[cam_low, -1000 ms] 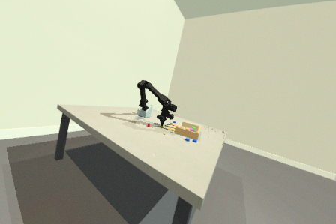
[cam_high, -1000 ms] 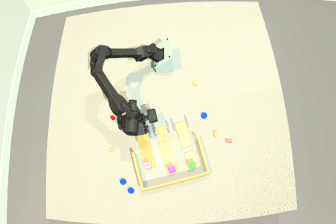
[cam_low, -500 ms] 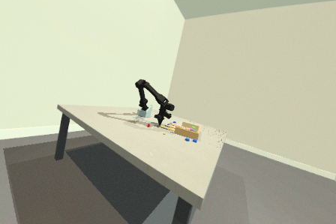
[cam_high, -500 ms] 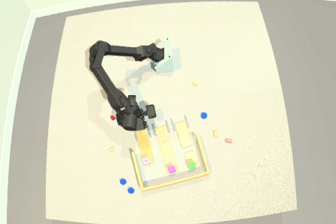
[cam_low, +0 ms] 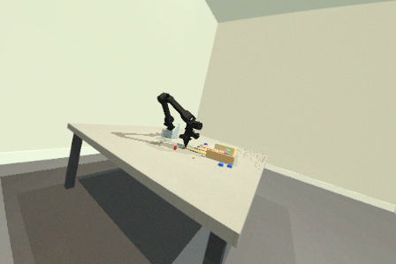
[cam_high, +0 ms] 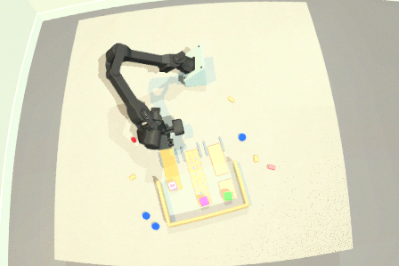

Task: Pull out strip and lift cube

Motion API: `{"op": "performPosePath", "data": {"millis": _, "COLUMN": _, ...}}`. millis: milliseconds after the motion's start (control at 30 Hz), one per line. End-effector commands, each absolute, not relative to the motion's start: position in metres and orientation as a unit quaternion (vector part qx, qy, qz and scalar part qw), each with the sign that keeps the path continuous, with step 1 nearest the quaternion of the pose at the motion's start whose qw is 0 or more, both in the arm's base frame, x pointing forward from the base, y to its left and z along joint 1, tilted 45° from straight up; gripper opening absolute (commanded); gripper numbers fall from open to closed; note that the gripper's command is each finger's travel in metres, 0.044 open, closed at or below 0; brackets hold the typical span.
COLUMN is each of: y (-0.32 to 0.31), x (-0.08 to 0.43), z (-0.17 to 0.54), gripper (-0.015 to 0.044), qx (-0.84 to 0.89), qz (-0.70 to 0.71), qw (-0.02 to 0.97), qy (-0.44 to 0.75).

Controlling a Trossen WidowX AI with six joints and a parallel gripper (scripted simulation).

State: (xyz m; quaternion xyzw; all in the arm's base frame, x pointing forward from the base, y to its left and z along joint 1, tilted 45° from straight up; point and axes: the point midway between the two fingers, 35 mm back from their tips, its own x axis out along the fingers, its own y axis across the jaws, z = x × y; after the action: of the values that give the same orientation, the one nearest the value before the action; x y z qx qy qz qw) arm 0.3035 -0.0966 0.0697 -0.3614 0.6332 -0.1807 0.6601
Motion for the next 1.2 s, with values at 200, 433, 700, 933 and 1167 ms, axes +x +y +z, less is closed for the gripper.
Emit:
{"op": "performPosePath", "data": {"millis": 200, "y": -0.104, "x": 0.284, "z": 0.067, "gripper": 0.0, "qx": -0.36, "qz": -0.18, "qw": 0.653, "qy": 0.641}}
{"op": "performPosePath", "data": {"millis": 433, "y": -0.107, "x": 0.274, "z": 0.068, "gripper": 0.0, "qx": -0.36, "qz": -0.18, "qw": 0.653, "qy": 0.642}}
{"op": "performPosePath", "data": {"millis": 700, "y": -0.11, "x": 0.263, "z": 0.069, "gripper": 0.0, "qx": -0.36, "qz": -0.18, "qw": 0.653, "qy": 0.642}}
{"op": "performPosePath", "data": {"millis": 933, "y": -0.112, "x": 0.253, "z": 0.07, "gripper": 0.0, "qx": -0.36, "qz": -0.18, "qw": 0.652, "qy": 0.642}}
{"op": "performPosePath", "data": {"millis": 1167, "y": -0.115, "x": 0.242, "z": 0.071, "gripper": 0.0, "qx": -0.361, "qz": -0.18, "qw": 0.652, "qy": 0.642}}
